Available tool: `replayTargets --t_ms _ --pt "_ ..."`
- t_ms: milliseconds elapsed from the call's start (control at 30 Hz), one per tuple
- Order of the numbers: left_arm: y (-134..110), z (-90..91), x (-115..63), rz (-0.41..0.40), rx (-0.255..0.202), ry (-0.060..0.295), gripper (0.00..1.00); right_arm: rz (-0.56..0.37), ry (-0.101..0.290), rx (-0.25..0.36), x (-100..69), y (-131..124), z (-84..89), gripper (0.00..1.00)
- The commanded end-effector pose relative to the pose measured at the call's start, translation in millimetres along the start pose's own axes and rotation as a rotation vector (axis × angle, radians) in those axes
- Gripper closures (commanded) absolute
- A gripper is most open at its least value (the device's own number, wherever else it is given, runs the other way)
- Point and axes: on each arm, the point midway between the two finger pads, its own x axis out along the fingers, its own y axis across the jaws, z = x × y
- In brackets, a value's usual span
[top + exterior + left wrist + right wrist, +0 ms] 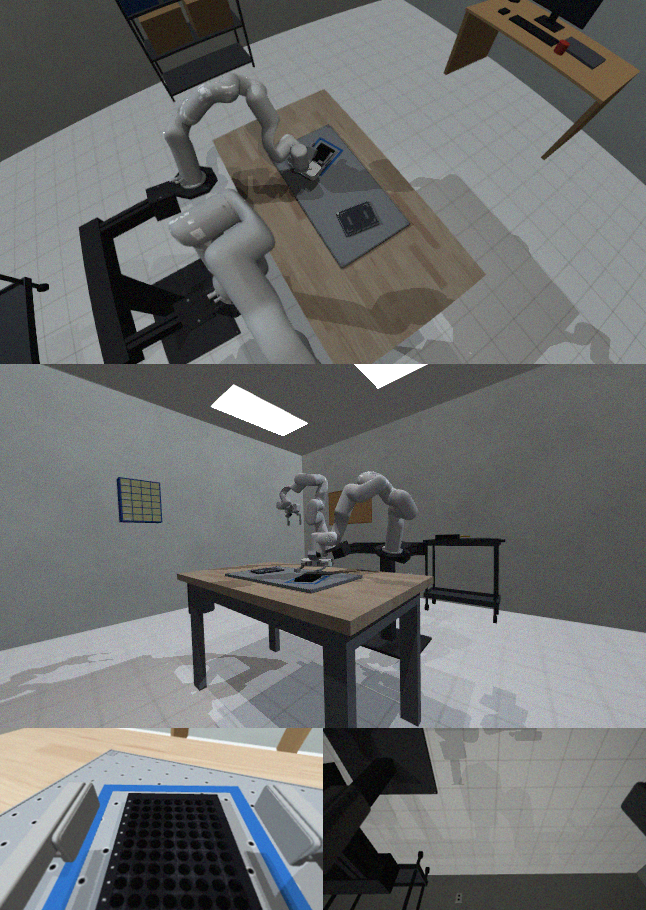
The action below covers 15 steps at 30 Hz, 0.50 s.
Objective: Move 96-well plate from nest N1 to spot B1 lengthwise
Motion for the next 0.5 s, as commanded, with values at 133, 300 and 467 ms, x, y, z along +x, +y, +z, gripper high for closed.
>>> replayTargets --t_ms 133,300,467 --pt "-0.8 23.3 0.9 0.0 -0.003 -0.002 0.63 -0.003 0.0 0.0 -1.3 -0.8 0.2 0.0" --pt "-0.8 36.7 0.9 0.0 -0.003 -0.002 0.63 -0.003 0.0 0.0 -1.3 -0.8 0.2 0.0" --pt "-0.7 44.7 0.9 0.0 -0.003 -0.002 0.63 -0.003 0.0 0.0 -1.3 -0.8 0.2 0.0"
